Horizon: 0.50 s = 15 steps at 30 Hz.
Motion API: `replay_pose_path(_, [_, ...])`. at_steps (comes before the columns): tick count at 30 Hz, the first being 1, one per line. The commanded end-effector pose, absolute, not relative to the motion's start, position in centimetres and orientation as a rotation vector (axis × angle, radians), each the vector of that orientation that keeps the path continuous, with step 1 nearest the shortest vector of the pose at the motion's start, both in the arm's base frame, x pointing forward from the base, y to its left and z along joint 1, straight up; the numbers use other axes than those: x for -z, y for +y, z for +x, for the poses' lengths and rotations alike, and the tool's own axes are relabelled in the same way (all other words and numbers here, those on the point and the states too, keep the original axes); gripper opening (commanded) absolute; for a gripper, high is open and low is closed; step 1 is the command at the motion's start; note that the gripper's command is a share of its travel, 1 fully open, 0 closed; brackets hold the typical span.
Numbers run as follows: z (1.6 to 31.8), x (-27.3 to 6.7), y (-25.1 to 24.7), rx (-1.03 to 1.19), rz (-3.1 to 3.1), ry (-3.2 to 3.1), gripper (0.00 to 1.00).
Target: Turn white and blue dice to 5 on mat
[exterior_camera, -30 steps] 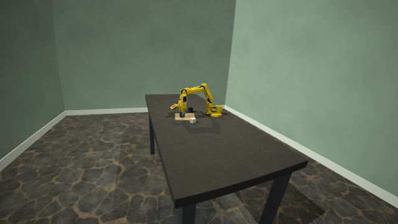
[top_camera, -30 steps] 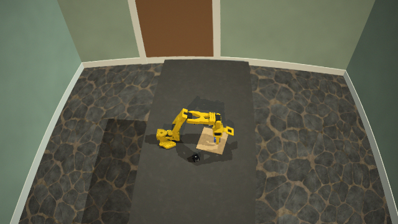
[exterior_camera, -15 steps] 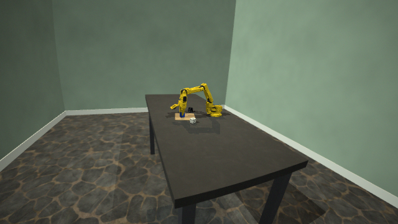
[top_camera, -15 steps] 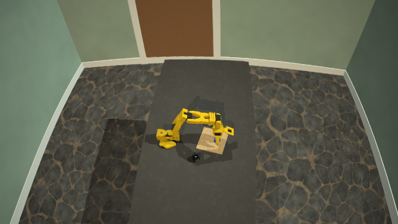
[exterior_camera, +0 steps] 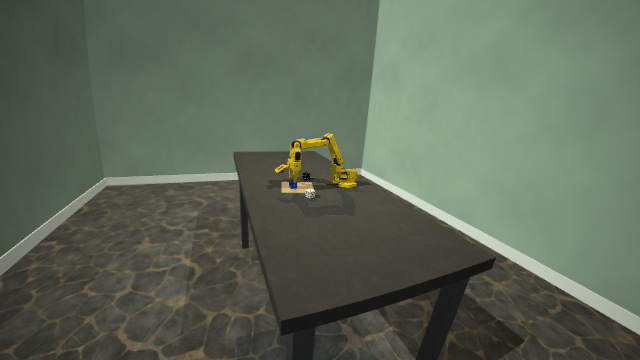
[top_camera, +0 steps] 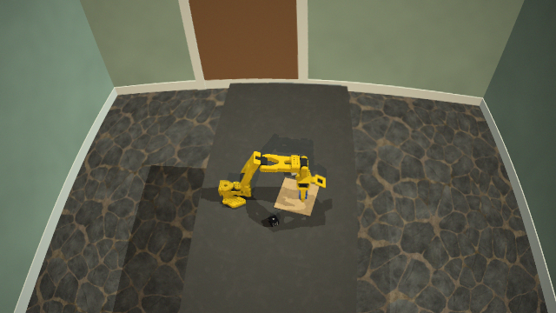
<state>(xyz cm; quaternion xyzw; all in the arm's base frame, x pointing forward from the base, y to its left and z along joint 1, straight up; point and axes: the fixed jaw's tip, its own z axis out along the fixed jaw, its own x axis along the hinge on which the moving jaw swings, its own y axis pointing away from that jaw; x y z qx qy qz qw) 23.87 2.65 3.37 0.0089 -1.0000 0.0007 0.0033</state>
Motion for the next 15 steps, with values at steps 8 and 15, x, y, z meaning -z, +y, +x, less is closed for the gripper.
replay_pose_path(8, [24.6,-8.0,2.5,0.012,0.016,-3.251,0.36])
replay_pose_path(15, [24.6,-8.8,2.5,0.014,0.016,-3.271,0.36])
